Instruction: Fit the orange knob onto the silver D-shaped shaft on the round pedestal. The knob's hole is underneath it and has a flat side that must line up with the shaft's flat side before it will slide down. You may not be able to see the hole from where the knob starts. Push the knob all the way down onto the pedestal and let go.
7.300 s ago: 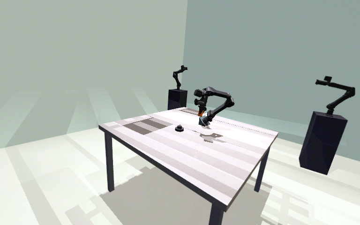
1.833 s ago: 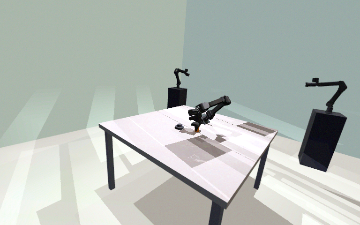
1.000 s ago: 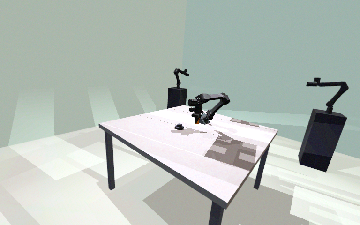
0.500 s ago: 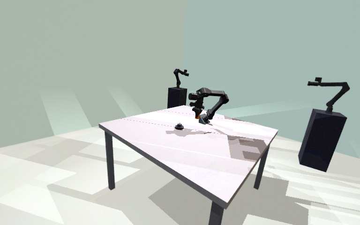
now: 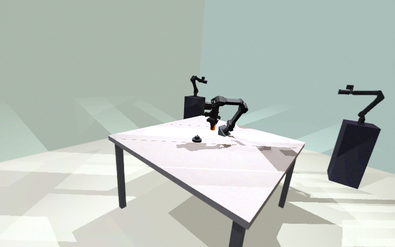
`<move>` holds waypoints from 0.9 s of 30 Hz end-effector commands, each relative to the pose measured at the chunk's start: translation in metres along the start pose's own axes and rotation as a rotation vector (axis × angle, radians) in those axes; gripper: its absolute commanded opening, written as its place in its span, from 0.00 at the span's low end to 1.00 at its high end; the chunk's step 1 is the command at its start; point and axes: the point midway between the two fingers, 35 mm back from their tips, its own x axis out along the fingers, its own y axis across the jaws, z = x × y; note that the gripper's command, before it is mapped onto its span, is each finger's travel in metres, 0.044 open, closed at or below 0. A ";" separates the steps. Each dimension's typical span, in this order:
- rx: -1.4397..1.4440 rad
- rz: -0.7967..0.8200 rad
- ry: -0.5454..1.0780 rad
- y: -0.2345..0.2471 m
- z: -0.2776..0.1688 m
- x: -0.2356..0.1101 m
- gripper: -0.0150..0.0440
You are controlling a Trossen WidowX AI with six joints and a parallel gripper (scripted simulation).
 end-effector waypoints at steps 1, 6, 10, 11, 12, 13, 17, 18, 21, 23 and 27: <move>-0.010 -0.003 -0.007 0.002 0.012 0.002 0.25; -0.010 -0.008 -0.004 0.002 0.027 0.006 0.25; -0.010 -0.012 -0.002 0.003 0.039 0.010 0.25; -0.010 -0.013 -0.001 0.003 0.042 0.011 0.25; -0.010 -0.014 -0.001 0.003 0.045 0.012 0.25; -0.010 -0.015 0.000 0.003 0.048 0.013 0.25; -0.010 -0.019 0.002 0.002 0.061 0.017 0.25; -0.009 -0.020 0.002 0.002 0.064 0.018 0.25; -0.007 -0.023 0.003 0.001 0.073 0.021 0.25; -0.006 -0.026 0.004 0.000 0.079 0.023 0.25; -0.007 -0.029 0.007 -0.001 0.090 0.028 0.25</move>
